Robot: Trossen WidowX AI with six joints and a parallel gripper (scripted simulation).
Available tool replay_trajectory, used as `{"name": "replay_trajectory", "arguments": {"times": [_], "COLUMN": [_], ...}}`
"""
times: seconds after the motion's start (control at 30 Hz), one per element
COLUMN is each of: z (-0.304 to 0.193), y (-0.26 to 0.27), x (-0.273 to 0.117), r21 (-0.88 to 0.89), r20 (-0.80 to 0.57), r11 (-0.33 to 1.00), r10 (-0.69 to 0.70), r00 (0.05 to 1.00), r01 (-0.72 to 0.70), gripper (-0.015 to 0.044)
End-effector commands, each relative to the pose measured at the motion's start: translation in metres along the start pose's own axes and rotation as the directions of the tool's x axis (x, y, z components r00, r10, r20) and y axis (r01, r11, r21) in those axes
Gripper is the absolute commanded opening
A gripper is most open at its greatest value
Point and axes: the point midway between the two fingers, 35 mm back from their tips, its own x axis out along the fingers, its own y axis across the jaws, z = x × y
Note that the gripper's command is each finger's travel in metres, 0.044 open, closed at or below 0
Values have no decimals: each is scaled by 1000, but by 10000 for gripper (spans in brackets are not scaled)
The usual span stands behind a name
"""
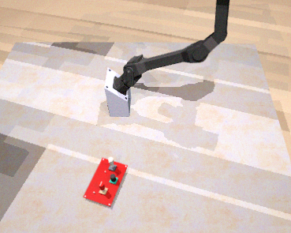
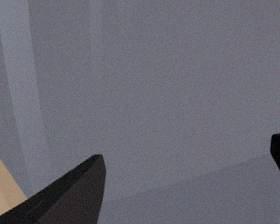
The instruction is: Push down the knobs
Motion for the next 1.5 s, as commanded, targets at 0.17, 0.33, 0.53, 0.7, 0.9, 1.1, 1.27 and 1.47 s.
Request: {"name": "replay_trajectory", "arguments": {"times": [0.17, 0.33, 0.53, 0.7, 0.9, 1.1, 1.27, 1.47], "z": [36, 76, 117, 129, 167, 209, 246, 268], "y": [-20, -42, -66, -79, -97, -115, -126, -134], "x": [-3, -12, -31, -47, -72, -108, -146, -186], "r21": [26, 66, 130, 200, 251, 311, 359, 421], "r20": [93, 199, 317, 368, 465, 576, 672, 729], "r11": [997, 986, 965, 947, 925, 898, 879, 859], "r10": [-80, -166, -257, -309, -375, -438, -477, -512], "r00": [992, 966, 913, 877, 802, 691, 566, 455], "r01": [78, 156, 227, 250, 286, 311, 314, 291], "gripper": [243, 111, 0, 0, 0, 0, 0, 0]}}
